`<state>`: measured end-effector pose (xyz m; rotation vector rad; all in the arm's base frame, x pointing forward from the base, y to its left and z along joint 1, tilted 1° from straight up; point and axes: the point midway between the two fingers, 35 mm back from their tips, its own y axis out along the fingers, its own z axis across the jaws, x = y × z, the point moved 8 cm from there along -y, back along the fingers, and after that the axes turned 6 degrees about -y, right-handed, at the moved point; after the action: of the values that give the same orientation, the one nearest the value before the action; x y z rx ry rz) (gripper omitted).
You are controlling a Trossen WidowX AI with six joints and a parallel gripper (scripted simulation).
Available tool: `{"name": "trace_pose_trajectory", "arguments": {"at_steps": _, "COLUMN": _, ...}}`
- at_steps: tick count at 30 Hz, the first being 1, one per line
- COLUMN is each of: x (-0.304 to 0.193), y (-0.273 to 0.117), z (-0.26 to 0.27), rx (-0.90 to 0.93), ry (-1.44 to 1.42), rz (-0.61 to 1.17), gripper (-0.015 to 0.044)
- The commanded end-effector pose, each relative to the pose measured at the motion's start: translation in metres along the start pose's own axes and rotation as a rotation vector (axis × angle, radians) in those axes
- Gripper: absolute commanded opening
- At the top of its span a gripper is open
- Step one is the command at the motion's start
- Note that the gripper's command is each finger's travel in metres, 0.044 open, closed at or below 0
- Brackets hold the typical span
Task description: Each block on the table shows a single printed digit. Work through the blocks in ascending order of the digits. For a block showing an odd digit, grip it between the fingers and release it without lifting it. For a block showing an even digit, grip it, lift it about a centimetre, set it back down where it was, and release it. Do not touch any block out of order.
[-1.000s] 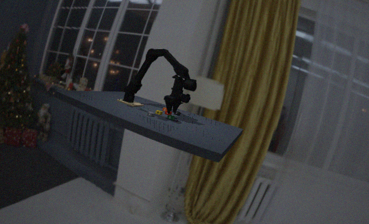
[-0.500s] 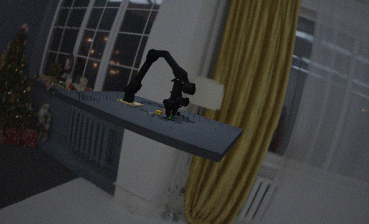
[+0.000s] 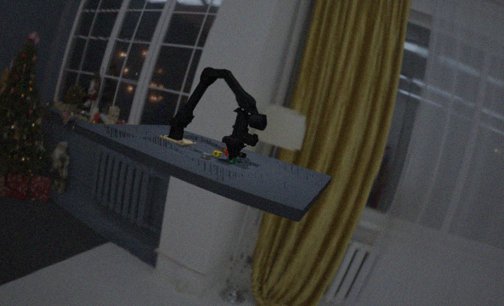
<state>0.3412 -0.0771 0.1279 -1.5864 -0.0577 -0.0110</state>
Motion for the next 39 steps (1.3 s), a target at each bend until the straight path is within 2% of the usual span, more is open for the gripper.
{"name": "trace_pose_trajectory", "arguments": {"at_steps": 1, "x": 0.000, "y": 0.001, "z": 0.000, "rx": -0.001, "ry": -0.007, "rz": 0.000, "gripper": 0.0120}}
{"name": "trace_pose_trajectory", "arguments": {"at_steps": 23, "x": 0.000, "y": 0.001, "z": 0.000, "rx": -0.001, "ry": -0.007, "rz": 0.000, "gripper": 0.0120}}
{"name": "trace_pose_trajectory", "arguments": {"at_steps": 33, "x": 0.000, "y": 0.001, "z": 0.000, "rx": -0.001, "ry": -0.007, "rz": 0.000, "gripper": 0.0383}}
{"name": "trace_pose_trajectory", "arguments": {"at_steps": 34, "x": 0.000, "y": 0.001, "z": 0.000, "rx": -0.001, "ry": -0.007, "rz": 0.000, "gripper": 0.0400}}
{"name": "trace_pose_trajectory", "arguments": {"at_steps": 37, "x": 0.000, "y": -0.002, "z": 0.000, "rx": -0.001, "ry": -0.007, "rz": 0.000, "gripper": 0.0400}}
{"name": "trace_pose_trajectory", "arguments": {"at_steps": 39, "x": 0.001, "y": -0.024, "z": 0.000, "rx": -0.001, "ry": -0.007, "rz": 0.000, "gripper": 0.0400}}
